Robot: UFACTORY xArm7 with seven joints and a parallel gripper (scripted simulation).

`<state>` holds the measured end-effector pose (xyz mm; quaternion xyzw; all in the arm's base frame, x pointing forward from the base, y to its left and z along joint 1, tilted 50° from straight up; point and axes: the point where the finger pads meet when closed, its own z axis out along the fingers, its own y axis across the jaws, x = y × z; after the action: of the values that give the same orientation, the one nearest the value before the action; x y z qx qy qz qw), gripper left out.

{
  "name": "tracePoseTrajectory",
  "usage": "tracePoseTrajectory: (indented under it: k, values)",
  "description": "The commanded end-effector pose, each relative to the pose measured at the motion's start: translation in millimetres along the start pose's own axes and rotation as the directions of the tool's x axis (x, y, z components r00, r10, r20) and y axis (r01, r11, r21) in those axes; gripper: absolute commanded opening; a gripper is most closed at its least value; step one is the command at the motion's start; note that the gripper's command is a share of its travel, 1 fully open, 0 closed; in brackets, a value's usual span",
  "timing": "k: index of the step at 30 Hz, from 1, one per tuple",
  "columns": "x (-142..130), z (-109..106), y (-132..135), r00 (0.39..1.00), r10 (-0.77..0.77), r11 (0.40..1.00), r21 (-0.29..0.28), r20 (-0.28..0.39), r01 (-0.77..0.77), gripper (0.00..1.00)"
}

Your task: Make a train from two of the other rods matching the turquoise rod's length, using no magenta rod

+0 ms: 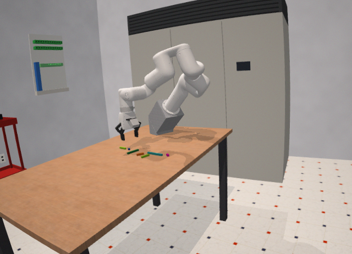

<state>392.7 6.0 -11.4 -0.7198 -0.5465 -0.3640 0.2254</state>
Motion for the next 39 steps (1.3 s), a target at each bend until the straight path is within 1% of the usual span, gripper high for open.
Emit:
tracePoseTrajectory:
  k: [1,6,12,14,15,17,20,24,29,31,32,34,39]
  values:
    - [15,-2,7,0.986,-0.166,0.986,-0.011,0.001,0.166,1.00]
    - [30,-2,11,0.945,-0.327,0.945,-0.011,0.002,0.327,1.00]
    - [47,-2,14,0.863,-0.506,0.863,-0.009,0.005,0.506,1.00]
    - [47,-2,14,0.863,-0.506,0.863,-0.009,0.005,0.506,1.00]
    - [56,-1,16,0.811,-0.585,0.811,-0.007,0.006,0.585,1.00]
    - [59,-1,16,0.784,-0.621,0.784,-0.006,0.006,0.621,1.00]
    - [68,-1,17,0.721,-0.693,0.721,-0.003,0.007,0.693,1.00]
    - [78,0,18,0.624,-0.782,0.624,0.003,0.007,0.782,1.00]
    - [91,1,18,0.487,-0.873,0.487,0.011,0.006,0.873,1.00]
    - [91,1,18,0.487,-0.873,0.487,0.011,0.006,0.873,1.00]
    - [94,1,18,0.464,-0.886,0.464,0.012,0.005,0.886,1.00]
    - [95,2,18,0.442,-0.897,0.442,0.014,0.005,0.897,1.00]
    - [96,2,18,0.440,-0.898,0.440,0.014,0.005,0.898,1.00]
